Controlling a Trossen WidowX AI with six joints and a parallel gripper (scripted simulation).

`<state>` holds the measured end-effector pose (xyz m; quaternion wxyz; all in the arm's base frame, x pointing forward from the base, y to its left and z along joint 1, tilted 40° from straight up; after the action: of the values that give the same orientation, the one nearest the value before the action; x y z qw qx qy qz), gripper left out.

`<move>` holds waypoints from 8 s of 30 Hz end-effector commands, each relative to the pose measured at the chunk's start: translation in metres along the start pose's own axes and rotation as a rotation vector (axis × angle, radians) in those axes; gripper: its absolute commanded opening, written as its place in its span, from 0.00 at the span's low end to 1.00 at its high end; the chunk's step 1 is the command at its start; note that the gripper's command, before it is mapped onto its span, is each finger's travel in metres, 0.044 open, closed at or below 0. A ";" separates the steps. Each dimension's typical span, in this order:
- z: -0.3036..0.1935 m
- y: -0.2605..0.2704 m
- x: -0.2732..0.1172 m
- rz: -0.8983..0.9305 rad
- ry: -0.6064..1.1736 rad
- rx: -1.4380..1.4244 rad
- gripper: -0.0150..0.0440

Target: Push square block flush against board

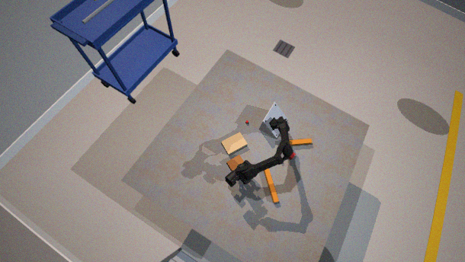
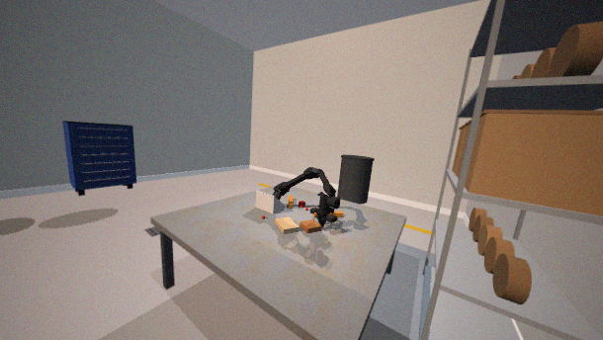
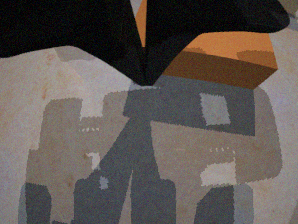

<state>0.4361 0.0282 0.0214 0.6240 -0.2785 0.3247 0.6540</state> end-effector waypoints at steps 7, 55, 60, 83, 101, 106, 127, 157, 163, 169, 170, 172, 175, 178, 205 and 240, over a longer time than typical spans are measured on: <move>-0.001 0.002 0.006 0.017 0.005 0.009 0.25; 0.026 -0.010 -0.048 0.007 0.002 0.208 0.25; 0.015 -0.013 -0.049 0.006 0.005 0.382 0.25; -0.035 -0.023 -0.050 0.003 0.014 1.166 0.25; -0.068 -0.026 -0.050 0.003 0.019 1.670 0.25; -0.073 -0.027 -0.015 0.004 0.018 1.743 0.25; -0.072 -0.017 0.005 0.006 0.018 1.786 0.25; -0.065 0.007 0.005 0.007 0.019 1.787 0.25; -0.064 0.012 0.005 0.007 0.019 1.787 0.25; -0.063 0.017 0.005 0.008 0.020 1.787 0.25; -0.062 0.018 0.005 0.008 0.020 1.787 0.25; -0.062 0.020 0.005 0.008 0.020 1.787 0.25; -0.061 0.022 0.005 0.008 0.020 1.787 0.25; -0.060 0.025 0.005 0.008 0.020 1.787 0.25; -0.065 0.008 0.005 0.007 0.019 1.787 0.25; -0.058 -0.011 -0.050 0.002 0.028 1.605 0.25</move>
<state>0.4498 -0.0552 0.0169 0.6192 0.2760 0.7101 0.1902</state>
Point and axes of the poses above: the point midway between the two fingers, 35 mm back from their tips, its own x axis out along the fingers, its own y axis across the jaws, z = x × y, the point moved 7 cm from there along -x, back along the fingers, and after that the axes turned 4 degrees about -x, right-handed, at the moved point
